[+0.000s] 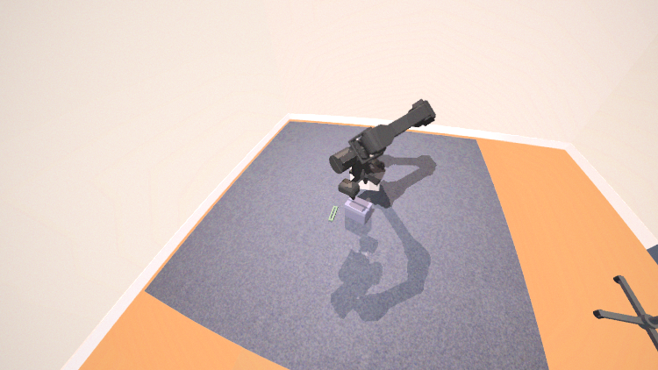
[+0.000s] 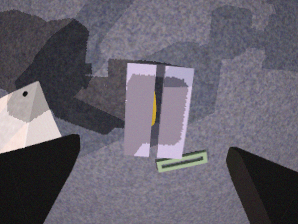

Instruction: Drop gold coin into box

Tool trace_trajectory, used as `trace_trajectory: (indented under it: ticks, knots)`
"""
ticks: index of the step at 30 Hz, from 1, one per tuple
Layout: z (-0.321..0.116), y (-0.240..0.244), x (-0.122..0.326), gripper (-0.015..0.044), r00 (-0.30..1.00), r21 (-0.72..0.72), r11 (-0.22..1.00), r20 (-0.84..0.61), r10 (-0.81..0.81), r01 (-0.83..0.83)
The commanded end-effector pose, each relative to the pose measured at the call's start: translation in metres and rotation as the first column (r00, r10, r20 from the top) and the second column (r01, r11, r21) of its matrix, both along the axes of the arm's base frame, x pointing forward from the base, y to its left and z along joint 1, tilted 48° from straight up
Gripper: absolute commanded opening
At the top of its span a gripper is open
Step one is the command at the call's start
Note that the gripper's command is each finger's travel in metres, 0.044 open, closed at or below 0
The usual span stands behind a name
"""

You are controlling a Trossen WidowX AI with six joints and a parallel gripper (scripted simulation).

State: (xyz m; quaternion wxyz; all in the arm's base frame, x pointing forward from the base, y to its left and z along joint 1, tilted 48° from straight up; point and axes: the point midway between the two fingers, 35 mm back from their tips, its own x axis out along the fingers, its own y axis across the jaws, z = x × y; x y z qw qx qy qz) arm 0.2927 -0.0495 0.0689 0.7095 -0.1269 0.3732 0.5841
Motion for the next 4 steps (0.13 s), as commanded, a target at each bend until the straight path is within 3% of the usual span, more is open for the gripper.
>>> trace_trajectory:
  ticks: [1,4]
  knots:
    - [0.0013,-0.0002,-0.0005,0.0440,1.000,-0.004,1.000,0.002,0.009,-0.009]
    - [0.0013,-0.0002,-0.0005,0.0440,1.000,-0.004,1.000,0.002,0.009,-0.009]
